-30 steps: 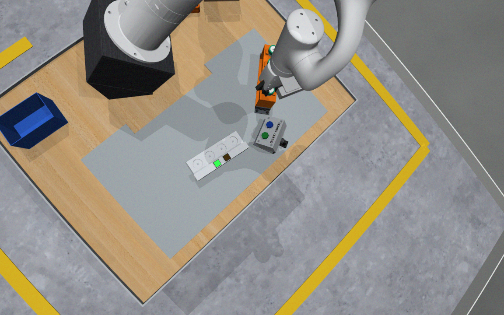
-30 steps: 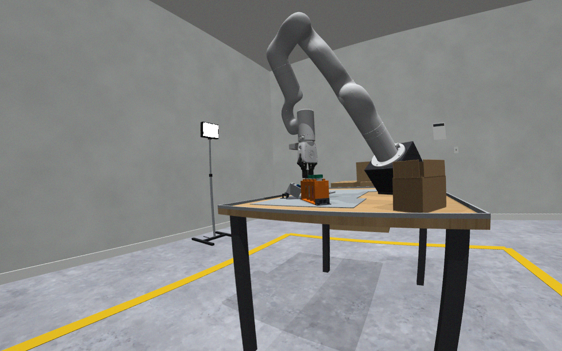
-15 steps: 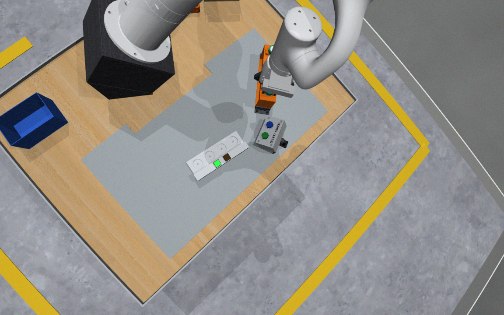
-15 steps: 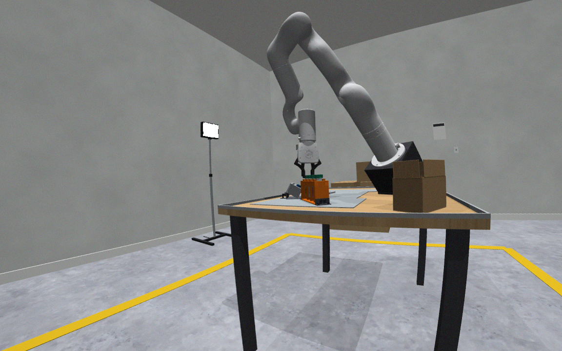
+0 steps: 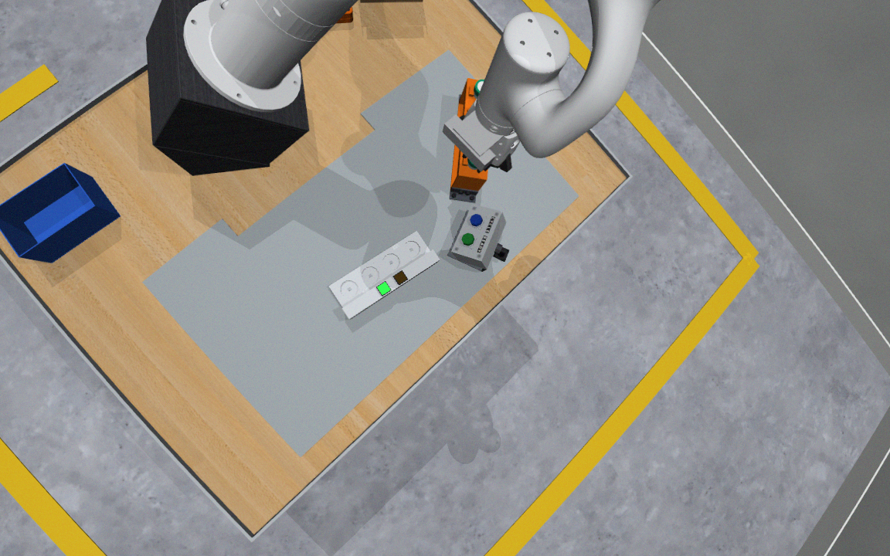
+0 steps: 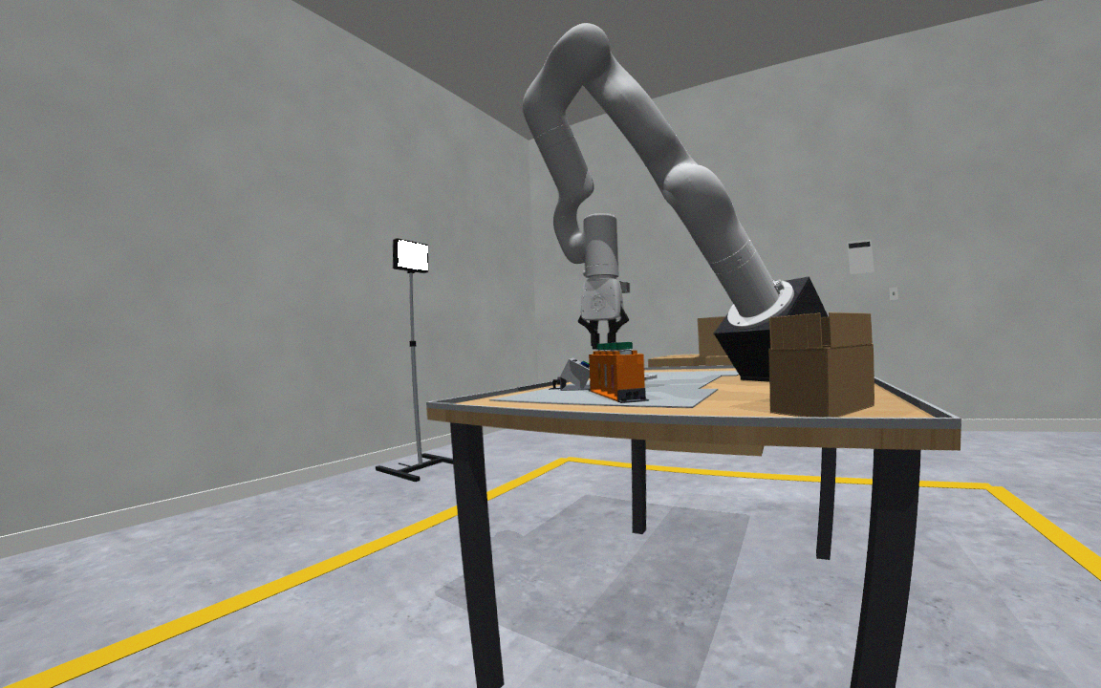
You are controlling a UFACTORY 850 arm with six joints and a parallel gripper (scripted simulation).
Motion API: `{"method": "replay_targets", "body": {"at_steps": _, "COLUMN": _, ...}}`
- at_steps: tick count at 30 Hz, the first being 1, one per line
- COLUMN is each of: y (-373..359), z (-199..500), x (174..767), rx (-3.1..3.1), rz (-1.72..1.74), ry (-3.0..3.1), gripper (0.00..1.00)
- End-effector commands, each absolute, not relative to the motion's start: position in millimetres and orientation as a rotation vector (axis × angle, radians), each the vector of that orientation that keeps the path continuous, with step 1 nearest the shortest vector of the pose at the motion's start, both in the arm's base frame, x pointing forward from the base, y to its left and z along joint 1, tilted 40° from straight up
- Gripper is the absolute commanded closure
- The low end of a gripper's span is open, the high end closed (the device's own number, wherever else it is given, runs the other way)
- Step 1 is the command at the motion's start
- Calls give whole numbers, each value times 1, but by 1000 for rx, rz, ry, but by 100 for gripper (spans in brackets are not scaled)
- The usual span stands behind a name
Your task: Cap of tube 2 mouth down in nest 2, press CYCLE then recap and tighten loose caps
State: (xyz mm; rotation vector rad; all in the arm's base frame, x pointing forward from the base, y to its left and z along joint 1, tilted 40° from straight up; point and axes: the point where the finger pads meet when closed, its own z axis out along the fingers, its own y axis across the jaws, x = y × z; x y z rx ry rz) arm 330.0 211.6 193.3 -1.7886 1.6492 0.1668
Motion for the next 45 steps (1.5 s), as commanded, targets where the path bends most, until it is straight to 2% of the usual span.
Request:
{"method": "replay_targets", "body": {"at_steps": 1, "y": 212, "z": 194, "x": 330, "rx": -1770, "rz": 222, "ry": 1698, "gripper": 100}}
{"method": "replay_targets", "body": {"at_steps": 5, "y": 212, "z": 194, "x": 330, "rx": -1770, "rz": 222, "ry": 1698, "gripper": 100}}
{"method": "replay_targets", "body": {"at_steps": 6, "y": 212, "z": 194, "x": 330, "rx": -1770, "rz": 222, "ry": 1698, "gripper": 54}}
{"method": "replay_targets", "body": {"at_steps": 39, "y": 186, "z": 229, "x": 316, "rx": -1770, "rz": 222, "ry": 1698, "gripper": 54}}
{"method": "replay_targets", "body": {"at_steps": 40, "y": 181, "z": 228, "x": 322, "rx": -1837, "rz": 185, "ry": 1620, "gripper": 100}}
{"method": "replay_targets", "body": {"at_steps": 45, "y": 160, "z": 223, "x": 348, "rx": -2063, "rz": 44, "ry": 1305, "gripper": 100}}
